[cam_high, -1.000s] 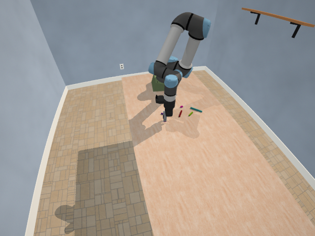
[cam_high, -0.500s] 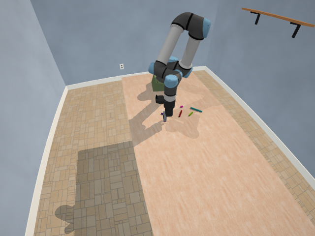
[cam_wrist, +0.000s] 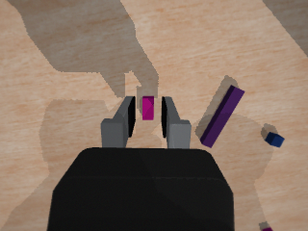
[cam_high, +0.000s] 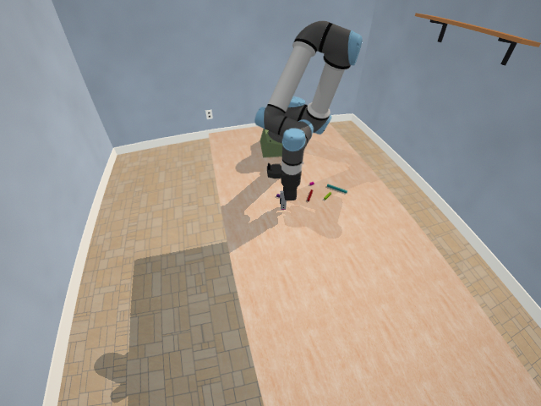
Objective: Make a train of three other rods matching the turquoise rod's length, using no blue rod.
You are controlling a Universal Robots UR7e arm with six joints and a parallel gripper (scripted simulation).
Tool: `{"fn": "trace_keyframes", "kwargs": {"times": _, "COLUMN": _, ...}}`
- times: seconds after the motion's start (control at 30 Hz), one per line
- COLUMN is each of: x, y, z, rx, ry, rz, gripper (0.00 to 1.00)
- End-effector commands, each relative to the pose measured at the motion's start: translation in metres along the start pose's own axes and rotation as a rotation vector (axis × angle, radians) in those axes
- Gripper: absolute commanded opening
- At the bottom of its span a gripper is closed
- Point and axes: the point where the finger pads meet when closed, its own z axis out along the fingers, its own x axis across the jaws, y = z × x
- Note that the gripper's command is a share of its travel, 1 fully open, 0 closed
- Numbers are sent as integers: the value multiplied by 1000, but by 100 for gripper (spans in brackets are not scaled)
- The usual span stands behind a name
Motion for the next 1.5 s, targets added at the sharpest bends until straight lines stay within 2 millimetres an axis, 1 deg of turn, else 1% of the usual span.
{"fn": "trace_keyframes", "kwargs": {"times": 0.0, "x": 0, "y": 0, "z": -1, "rx": 1, "ry": -1, "rz": 0, "gripper": 54}}
{"fn": "trace_keyframes", "kwargs": {"times": 0.43, "x": 0, "y": 0, "z": 5, "rx": 1, "ry": -1, "rz": 0, "gripper": 54}}
{"fn": "trace_keyframes", "kwargs": {"times": 0.83, "x": 0, "y": 0, "z": 16, "rx": 1, "ry": -1, "rz": 0, "gripper": 54}}
{"fn": "trace_keyframes", "kwargs": {"times": 1.47, "x": 0, "y": 0, "z": 16, "rx": 1, "ry": -1, "rz": 0, "gripper": 54}}
